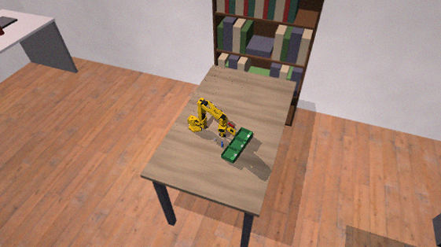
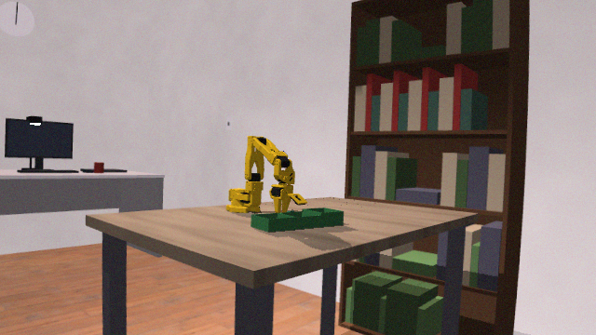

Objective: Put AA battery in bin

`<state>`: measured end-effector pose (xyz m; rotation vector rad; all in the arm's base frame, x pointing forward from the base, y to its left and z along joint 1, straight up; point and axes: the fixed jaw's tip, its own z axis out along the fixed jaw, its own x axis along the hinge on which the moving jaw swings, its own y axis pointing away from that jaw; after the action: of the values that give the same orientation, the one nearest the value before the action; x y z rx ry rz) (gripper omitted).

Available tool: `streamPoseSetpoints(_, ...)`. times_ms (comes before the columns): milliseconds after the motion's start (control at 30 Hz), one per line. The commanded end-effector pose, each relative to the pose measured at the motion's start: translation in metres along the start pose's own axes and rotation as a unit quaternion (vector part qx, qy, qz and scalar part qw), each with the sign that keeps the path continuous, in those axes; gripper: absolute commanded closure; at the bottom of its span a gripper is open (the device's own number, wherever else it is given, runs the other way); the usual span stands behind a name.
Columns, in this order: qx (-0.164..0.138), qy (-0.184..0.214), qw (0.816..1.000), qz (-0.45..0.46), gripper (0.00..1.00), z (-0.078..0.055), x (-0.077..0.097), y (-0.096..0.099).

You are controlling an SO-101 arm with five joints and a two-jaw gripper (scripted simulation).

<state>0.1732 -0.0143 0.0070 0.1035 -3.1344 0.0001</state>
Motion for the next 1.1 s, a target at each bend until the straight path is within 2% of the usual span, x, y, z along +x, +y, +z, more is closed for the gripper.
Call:
streamPoseSetpoints(0,0.001,-0.008,1.000,0.000,1.00,-0.001,-0.002,-0.002)
streamPoseSetpoints(800,0.001,-0.008,1.000,0.000,1.00,-0.002,-0.002,-0.002)
streamPoseSetpoints(1067,0.001,-0.008,1.000,0.000,1.00,-0.014,-0.004,-0.003)
